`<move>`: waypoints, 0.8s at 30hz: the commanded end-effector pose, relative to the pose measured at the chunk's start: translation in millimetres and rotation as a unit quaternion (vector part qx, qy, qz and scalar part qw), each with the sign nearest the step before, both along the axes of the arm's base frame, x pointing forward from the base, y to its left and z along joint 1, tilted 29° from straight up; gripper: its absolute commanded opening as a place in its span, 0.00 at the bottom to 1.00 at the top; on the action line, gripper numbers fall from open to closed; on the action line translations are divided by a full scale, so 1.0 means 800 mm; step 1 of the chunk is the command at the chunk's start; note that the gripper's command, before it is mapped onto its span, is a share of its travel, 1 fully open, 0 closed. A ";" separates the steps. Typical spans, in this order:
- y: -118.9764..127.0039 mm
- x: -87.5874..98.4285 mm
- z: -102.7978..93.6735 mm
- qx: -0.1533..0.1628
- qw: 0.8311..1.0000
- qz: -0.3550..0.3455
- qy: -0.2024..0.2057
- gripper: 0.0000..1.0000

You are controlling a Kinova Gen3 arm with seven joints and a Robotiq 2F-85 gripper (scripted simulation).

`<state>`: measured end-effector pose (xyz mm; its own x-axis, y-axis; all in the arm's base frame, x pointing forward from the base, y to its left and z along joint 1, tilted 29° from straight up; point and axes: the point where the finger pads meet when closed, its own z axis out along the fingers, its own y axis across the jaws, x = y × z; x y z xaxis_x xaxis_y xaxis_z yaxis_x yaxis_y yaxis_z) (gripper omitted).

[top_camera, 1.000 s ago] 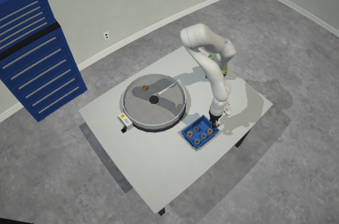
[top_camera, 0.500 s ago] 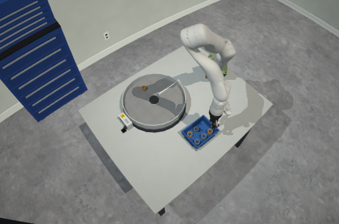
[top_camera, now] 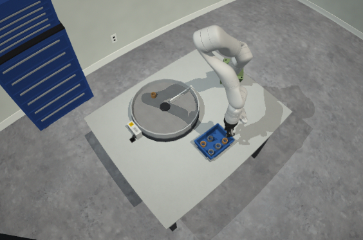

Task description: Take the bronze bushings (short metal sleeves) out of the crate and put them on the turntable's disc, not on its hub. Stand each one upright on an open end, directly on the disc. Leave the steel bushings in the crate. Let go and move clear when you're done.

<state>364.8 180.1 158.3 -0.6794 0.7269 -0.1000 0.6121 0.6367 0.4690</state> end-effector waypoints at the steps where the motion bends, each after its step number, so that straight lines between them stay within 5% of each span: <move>1: 0.000 0.000 0.000 0.000 1.000 0.000 0.000 0.39; 24: 0.004 0.007 -0.014 0.000 1.000 0.000 -0.001 0.39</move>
<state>371.8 179.2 151.5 -0.6725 0.7324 -0.1070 0.6141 0.6328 0.4717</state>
